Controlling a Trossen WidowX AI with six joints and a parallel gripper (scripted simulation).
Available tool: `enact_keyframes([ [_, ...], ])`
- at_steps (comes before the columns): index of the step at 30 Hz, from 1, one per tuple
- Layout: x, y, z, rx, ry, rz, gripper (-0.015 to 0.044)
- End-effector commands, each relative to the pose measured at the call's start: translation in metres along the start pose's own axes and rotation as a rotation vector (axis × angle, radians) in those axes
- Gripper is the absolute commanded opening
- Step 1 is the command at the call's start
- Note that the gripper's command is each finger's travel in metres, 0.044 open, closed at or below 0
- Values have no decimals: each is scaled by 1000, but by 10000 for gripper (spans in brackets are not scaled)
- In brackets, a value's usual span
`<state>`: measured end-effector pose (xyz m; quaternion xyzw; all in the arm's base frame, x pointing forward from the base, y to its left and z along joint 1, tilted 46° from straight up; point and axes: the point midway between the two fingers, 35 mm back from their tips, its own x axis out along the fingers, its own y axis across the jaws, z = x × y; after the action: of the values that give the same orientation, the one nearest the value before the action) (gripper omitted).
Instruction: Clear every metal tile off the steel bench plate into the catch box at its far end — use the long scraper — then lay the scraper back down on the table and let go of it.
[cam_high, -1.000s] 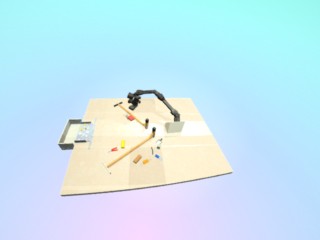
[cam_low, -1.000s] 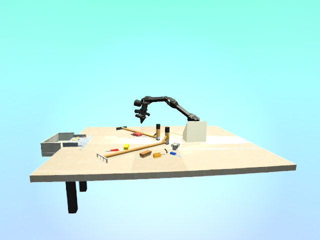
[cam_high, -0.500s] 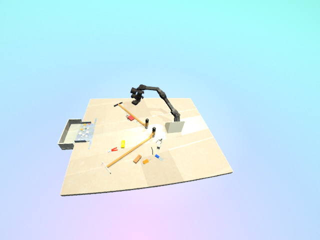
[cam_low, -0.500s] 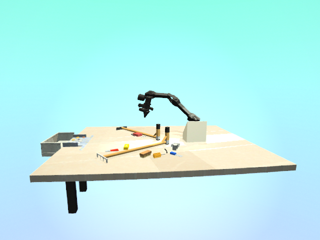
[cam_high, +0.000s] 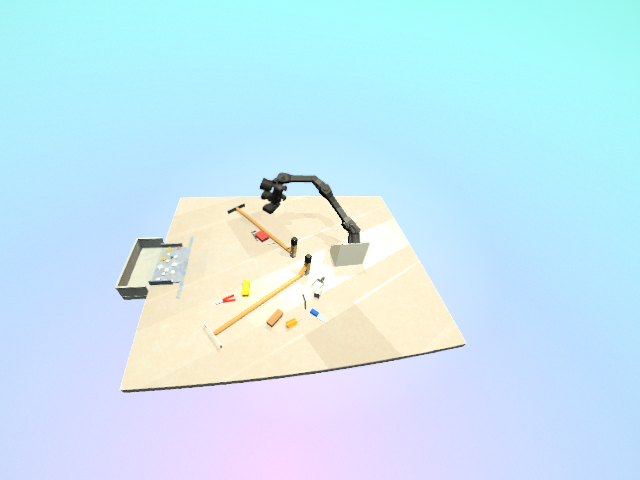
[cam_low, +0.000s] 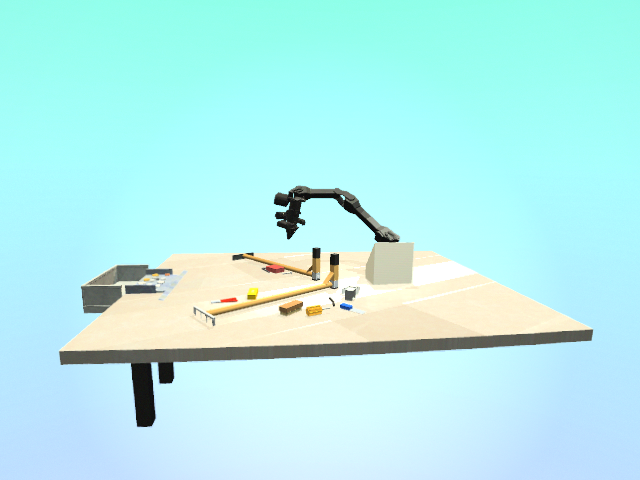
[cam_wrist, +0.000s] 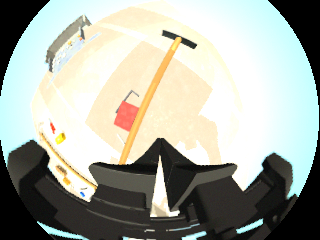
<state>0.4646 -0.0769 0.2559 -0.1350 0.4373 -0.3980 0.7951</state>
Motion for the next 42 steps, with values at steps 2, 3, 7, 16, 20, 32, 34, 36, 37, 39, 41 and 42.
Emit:
enact_keyframes([
  [2,15,1,-3,-12,9,2,0],
  [3,17,2,-3,-13,10,2,0],
  [7,26,2,-4,-17,11,4,0],
  [16,45,3,-6,-27,12,7,0],
  [20,54,3,-8,-31,12,8,0],
  [32,80,2,-13,-45,11,10,0],
  [34,84,2,-15,-47,10,10,0],
  [36,89,2,-16,-50,10,10,0],
  [37,91,2,-16,-51,10,10,0],
  [39,95,1,-18,-53,9,10,0],
  [41,99,1,-19,-56,8,10,0],
  [42,101,0,-20,-57,8,10,0],
])
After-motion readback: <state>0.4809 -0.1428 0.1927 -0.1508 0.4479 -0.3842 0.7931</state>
